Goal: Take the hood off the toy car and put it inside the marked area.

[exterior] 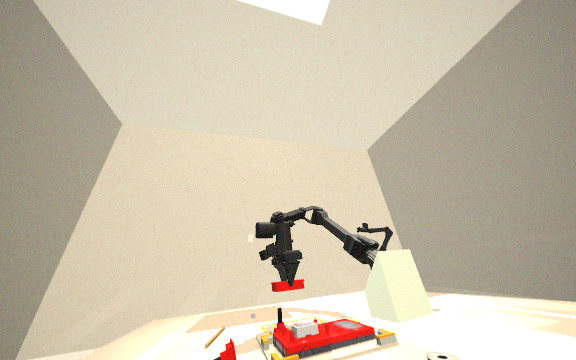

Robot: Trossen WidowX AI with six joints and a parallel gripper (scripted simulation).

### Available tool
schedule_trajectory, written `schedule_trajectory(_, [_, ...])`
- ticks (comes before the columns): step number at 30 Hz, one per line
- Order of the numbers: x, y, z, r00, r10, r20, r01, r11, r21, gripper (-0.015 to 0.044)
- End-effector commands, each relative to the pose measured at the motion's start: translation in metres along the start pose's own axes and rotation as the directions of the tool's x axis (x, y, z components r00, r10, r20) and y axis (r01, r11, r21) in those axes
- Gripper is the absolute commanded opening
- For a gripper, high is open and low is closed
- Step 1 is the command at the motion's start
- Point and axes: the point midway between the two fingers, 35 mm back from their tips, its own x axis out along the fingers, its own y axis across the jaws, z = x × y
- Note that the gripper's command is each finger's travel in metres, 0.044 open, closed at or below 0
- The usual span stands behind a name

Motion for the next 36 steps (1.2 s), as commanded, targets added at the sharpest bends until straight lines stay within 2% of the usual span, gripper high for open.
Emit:
schedule_trajectory(1, [-0.001, -0.013, -0.009, 1.000, -0.007, 0.001, 0.007, 1.000, -0.007, 0.0000])
schedule_trajectory(36, [0.024, -0.020, -0.011, 1.000, -0.008, 0.000, 0.008, 1.000, -0.005, 0.0000])
